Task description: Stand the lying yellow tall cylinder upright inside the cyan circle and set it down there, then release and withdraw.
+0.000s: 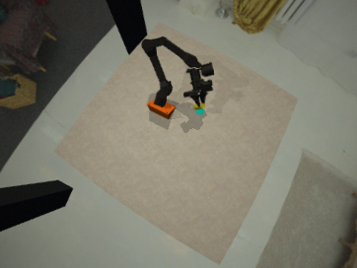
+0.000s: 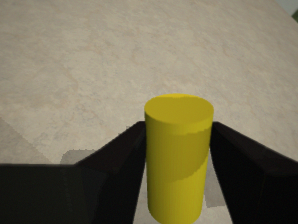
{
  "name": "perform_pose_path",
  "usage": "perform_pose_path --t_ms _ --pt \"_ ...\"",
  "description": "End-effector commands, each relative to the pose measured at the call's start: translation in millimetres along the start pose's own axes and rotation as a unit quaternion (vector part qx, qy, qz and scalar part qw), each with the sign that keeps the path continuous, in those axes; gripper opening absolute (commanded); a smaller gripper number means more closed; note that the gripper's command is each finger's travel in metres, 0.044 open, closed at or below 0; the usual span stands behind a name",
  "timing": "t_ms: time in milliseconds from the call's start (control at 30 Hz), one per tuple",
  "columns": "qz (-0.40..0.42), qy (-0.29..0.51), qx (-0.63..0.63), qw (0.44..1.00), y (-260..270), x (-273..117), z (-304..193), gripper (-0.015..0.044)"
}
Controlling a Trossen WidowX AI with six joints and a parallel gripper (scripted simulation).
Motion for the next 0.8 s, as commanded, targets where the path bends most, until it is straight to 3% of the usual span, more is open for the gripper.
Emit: perform_pose_path --t_ms 0,767 --pt "0.004 -0.014 0.007 1.0 -1.0 -0.6 -1.8 0.0105" --pt "0.04 -0.078 0.049 0.995 -4.1 -5.2 -11.3 0.0105"
Point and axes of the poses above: the point midway between the two fingers, 35 mm back from their tips, its own x axis out along the fingers, its own y axis across the jaws, z = x × y, the point moved 10 cm from there along -x, back along the fingers, and after that the axes turned 9 degrees about x, right-handed, at the moved point
